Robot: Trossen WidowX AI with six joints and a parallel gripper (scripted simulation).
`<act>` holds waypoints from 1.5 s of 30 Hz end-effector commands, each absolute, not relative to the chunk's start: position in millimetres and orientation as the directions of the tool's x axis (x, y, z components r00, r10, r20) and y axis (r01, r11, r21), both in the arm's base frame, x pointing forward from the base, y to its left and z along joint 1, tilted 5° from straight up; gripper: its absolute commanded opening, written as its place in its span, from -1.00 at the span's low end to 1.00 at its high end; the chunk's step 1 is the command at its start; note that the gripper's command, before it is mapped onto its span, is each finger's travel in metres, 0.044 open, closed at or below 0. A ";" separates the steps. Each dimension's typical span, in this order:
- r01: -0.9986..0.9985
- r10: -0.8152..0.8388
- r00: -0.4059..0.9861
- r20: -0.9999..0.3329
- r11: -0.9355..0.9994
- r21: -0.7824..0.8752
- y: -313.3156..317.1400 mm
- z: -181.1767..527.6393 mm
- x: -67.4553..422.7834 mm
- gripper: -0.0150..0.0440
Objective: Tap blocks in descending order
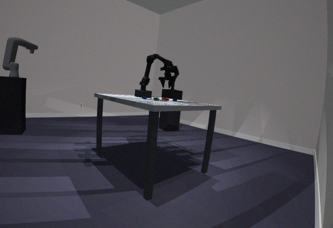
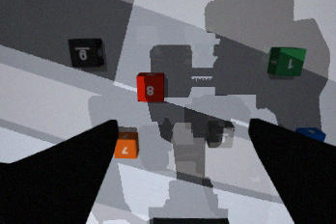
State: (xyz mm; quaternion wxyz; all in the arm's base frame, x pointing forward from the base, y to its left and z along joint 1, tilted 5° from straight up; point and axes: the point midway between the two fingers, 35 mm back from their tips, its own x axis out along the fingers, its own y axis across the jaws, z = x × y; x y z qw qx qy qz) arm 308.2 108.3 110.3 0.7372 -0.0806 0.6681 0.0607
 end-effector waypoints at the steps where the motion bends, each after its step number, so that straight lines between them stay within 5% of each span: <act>1: -0.175 -0.024 0.100 -0.995 0.984 -0.042 59.1 113.3 333.1 0.86; 7: -0.175 -0.032 0.104 -0.994 0.983 -0.050 -23.7 118.4 354.4 0.86; 30: -0.175 -0.032 0.104 -0.994 0.983 -0.050 -23.7 118.5 355.3 0.86; 45: -0.175 -0.012 0.100 -0.995 0.984 -0.030 213.9 109.6 318.1 0.86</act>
